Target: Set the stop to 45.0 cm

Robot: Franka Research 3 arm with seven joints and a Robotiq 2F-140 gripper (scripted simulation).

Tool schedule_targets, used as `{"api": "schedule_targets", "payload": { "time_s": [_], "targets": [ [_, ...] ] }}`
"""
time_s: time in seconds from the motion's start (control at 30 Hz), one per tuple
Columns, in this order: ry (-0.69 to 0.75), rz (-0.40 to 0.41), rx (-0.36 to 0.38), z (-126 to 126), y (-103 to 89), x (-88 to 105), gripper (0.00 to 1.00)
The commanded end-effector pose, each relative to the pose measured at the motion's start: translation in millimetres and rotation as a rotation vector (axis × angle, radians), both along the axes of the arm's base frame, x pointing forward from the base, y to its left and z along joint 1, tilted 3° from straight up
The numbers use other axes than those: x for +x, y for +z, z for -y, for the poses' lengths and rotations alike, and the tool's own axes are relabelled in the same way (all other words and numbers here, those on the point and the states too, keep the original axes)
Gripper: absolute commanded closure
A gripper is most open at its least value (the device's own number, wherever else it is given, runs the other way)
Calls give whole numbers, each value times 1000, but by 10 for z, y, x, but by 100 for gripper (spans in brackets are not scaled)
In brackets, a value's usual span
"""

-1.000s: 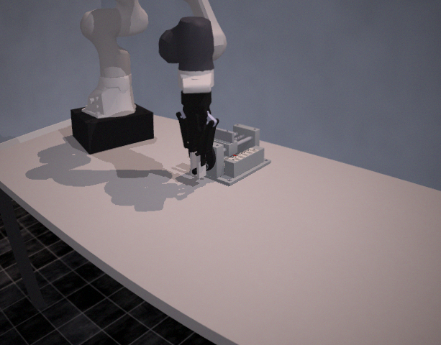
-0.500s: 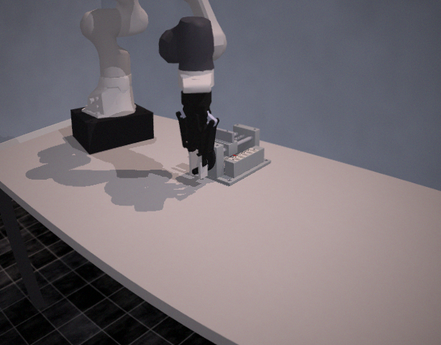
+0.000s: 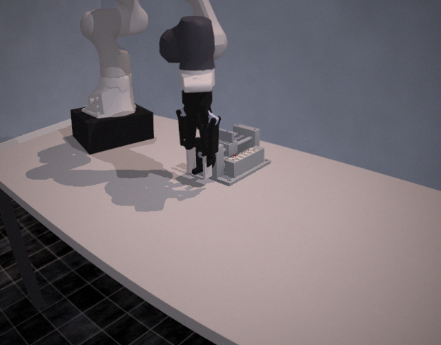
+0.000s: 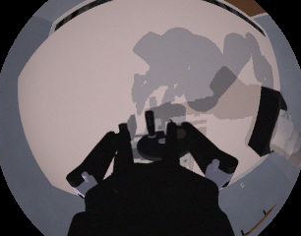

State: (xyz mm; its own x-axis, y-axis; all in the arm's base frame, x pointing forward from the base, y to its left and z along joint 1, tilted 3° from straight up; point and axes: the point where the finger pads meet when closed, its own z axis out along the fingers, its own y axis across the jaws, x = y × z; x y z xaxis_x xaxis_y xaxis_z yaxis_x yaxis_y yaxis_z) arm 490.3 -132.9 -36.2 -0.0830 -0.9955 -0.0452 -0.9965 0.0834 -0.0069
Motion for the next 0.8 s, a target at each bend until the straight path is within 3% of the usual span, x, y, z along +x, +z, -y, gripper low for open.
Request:
{"api": "schedule_targets", "payload": {
  "time_s": [0.0, 0.4, 0.47, 0.6, 0.67, 0.77],
  "targets": [
    [-4, 5, -2, 7, 14, 21, 67],
    [-4, 5, -2, 8, 40, 21, 67],
    [-4, 5, -2, 14, 174, 19, 67],
    [-4, 5, -2, 36, 699, 11, 67],
    [-4, 5, -2, 36, 699, 11, 67],
    [-4, 5, -2, 48, 981, 6, 67]
  ]
}}
